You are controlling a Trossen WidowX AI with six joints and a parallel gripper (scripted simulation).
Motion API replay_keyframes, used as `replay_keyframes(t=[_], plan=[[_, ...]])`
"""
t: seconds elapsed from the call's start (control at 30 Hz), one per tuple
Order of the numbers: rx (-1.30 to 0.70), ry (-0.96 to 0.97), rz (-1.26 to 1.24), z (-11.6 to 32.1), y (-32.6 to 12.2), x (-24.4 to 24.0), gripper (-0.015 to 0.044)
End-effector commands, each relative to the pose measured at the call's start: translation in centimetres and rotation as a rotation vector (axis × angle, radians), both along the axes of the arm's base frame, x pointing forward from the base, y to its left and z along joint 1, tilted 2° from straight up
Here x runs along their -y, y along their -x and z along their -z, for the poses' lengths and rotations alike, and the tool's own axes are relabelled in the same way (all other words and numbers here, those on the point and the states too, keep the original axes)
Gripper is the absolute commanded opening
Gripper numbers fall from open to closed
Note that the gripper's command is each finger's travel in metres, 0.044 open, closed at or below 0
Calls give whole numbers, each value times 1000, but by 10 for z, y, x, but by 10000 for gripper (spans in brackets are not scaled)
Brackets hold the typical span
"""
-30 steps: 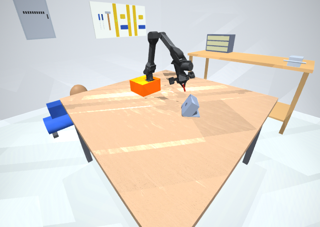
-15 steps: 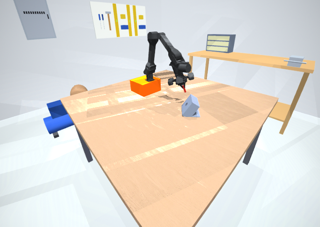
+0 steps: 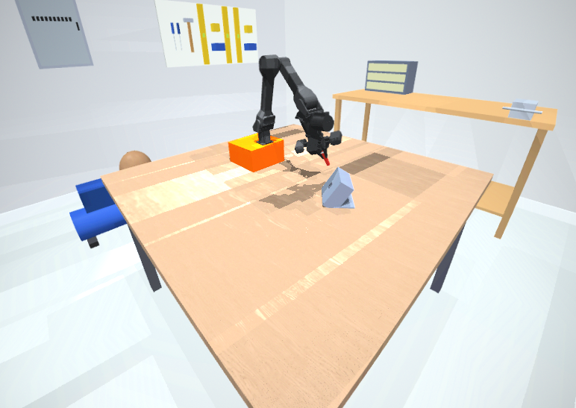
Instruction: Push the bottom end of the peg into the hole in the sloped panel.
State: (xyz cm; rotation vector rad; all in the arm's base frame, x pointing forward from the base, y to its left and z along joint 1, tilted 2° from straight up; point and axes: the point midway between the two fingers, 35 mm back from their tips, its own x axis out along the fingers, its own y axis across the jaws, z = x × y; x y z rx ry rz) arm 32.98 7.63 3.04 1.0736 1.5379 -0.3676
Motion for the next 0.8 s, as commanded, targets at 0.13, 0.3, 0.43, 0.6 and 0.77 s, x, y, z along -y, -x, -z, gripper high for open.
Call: replay_keyframes(t=[0.13, 0.3, 0.43, 0.6, 0.77], plan=[[-30, -45, 89, 4, -3, 9, 0], [-39, -69, 138, 4, -5, 15, 0], [-47, -88, 177, 4, -8, 19, 0], [-56, -112, 226, 3, -10, 25, 0], [-65, -137, 274, 3, -13, 31, 0]])
